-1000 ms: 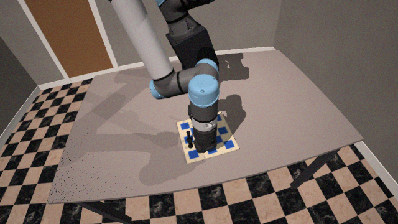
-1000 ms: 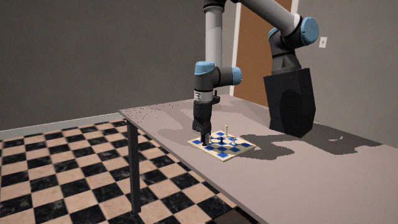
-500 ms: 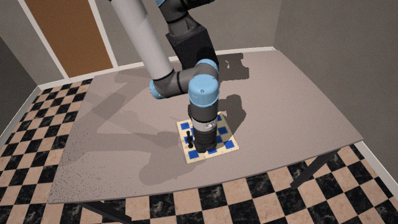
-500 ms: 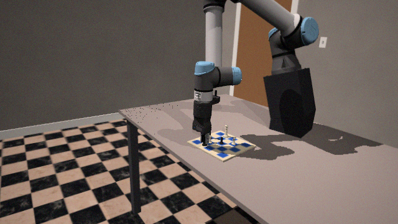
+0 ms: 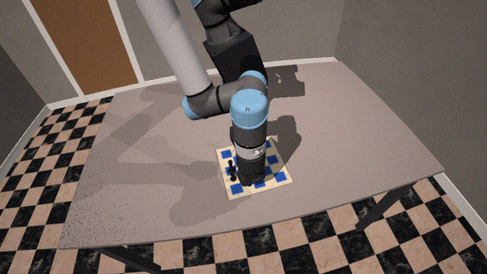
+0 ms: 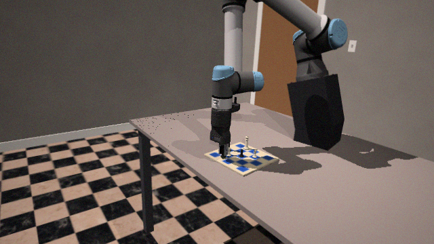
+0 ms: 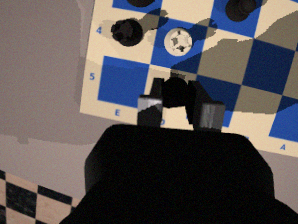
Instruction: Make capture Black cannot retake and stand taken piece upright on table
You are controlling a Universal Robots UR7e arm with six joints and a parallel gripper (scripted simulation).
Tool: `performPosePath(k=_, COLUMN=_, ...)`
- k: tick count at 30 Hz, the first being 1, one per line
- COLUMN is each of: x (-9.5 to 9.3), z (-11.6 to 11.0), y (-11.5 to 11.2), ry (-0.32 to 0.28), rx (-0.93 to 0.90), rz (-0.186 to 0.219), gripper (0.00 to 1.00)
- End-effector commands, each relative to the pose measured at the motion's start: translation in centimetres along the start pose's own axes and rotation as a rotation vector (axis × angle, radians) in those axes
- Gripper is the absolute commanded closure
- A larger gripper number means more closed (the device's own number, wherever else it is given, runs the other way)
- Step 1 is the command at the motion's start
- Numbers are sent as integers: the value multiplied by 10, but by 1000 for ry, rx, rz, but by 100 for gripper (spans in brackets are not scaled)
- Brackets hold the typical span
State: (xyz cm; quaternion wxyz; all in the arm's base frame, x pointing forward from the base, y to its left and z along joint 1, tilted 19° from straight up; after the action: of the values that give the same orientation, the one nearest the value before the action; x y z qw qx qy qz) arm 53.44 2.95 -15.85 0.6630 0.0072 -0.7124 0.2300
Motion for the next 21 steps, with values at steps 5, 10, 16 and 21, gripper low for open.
performPosePath(k=5, x=25, z=-1, y=0, ry=-3, rx=0, rz=1, gripper=100)
performPosePath(k=10, x=55, z=-1, y=0, ry=-3, rx=0, rz=1, gripper=100)
performPosePath(k=16, x=84, z=-1, y=0, ry=-3, rx=0, rz=1, gripper=100)
performPosePath(k=21, x=92, z=-1, y=0, ry=-3, rx=0, rz=1, gripper=100)
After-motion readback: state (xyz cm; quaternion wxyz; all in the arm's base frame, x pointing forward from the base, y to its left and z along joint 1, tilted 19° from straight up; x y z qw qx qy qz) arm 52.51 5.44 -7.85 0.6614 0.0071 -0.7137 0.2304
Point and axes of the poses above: the point where the finger pads meet when closed, its own x axis back along the fingers, its own y axis across the jaws, z = x × y, the point moved 5 cm from there along x, back along the fingers, and after that the axes turned 4 degrees about -x, right-handed, at the moved point
